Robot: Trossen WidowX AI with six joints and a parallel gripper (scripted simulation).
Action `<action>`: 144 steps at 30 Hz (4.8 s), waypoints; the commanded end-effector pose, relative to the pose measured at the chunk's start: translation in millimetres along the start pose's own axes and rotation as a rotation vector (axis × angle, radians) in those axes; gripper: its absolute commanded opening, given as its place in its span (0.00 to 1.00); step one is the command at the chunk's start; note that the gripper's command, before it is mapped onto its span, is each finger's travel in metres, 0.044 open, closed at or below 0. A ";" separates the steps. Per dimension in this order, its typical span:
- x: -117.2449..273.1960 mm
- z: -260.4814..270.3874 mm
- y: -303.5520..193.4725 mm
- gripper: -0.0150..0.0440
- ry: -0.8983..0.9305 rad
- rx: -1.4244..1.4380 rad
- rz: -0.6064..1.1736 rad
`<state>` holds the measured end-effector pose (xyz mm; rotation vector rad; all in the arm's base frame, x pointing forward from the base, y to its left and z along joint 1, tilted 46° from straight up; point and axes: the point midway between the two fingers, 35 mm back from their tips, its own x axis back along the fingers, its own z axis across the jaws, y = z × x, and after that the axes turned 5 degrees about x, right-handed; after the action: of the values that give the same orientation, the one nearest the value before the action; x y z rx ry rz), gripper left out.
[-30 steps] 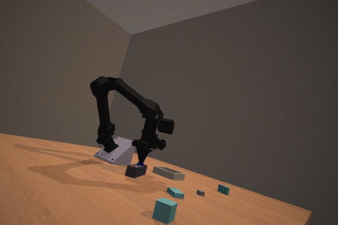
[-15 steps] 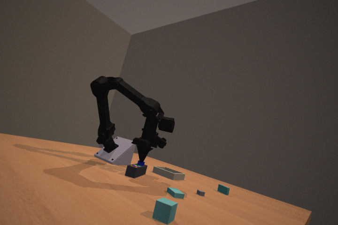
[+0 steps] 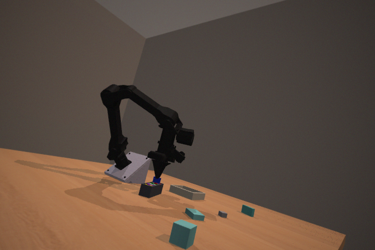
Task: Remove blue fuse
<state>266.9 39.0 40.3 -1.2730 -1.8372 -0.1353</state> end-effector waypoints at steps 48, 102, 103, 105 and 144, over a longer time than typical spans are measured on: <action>40.9 19.9 25.1 0.25 0.008 -0.003 -0.006; 11.4 156.2 119.4 0.25 0.011 -0.007 -0.010; 9.8 156.2 119.3 0.25 0.011 -0.007 -0.010; 6.6 156.2 119.2 0.25 0.011 -0.007 -0.010; 39.4 156.3 118.6 0.81 0.007 0.000 -0.013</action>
<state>266.5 205.0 -71.5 -1.2591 -1.8397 -0.1476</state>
